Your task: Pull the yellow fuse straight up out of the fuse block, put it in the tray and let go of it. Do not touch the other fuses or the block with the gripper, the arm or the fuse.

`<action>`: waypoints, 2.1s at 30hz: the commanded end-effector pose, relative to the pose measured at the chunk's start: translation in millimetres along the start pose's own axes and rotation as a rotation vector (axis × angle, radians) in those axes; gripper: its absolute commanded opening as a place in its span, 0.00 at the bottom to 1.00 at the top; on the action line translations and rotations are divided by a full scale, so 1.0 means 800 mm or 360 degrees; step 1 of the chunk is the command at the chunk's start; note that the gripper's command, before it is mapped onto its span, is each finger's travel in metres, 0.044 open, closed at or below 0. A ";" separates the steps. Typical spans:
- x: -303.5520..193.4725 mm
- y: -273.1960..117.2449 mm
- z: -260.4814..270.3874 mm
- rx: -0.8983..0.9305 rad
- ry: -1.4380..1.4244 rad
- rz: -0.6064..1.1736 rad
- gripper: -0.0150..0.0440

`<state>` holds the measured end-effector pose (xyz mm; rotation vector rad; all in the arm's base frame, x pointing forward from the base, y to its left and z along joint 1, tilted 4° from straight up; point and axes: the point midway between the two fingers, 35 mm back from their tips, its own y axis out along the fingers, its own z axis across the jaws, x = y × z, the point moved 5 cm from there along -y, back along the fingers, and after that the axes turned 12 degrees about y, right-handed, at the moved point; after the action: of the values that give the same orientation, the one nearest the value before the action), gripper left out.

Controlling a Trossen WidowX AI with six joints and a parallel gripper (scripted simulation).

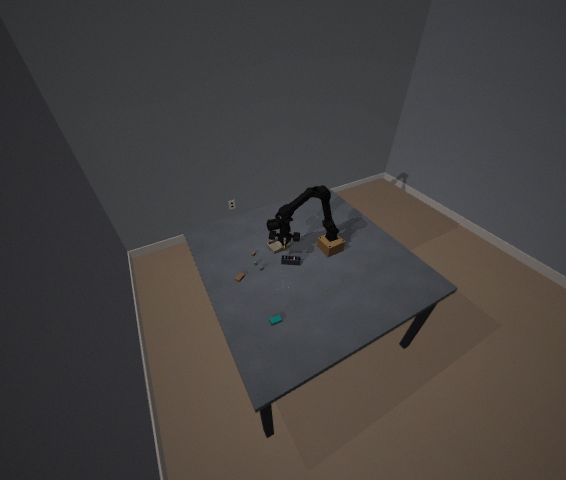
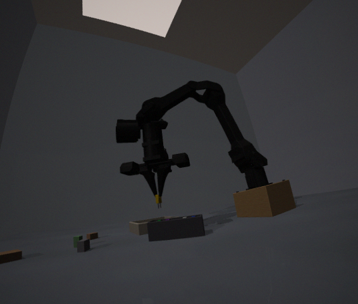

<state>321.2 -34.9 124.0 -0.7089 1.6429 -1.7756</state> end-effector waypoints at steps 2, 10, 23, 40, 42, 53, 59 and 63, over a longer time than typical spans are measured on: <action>0.023 0.001 0.026 -0.0005 -0.0008 -0.0003 0.25; 0.067 0.001 0.064 0.0000 -0.0009 -0.0007 0.25; 0.101 0.005 0.087 0.0004 -0.0009 -0.0010 0.25; 0.101 0.040 0.087 0.0004 -0.0009 -0.0011 0.25; 0.101 0.044 0.087 0.0004 -0.0009 -0.0011 0.25; 0.101 0.046 0.088 0.0012 0.0001 -0.0013 0.43; 0.101 0.046 0.088 0.0012 0.0001 -0.0013 0.70; 0.101 0.031 0.088 0.0010 -0.0003 -0.0012 0.81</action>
<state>321.1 -143.5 92.7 -0.7162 1.6395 -1.7844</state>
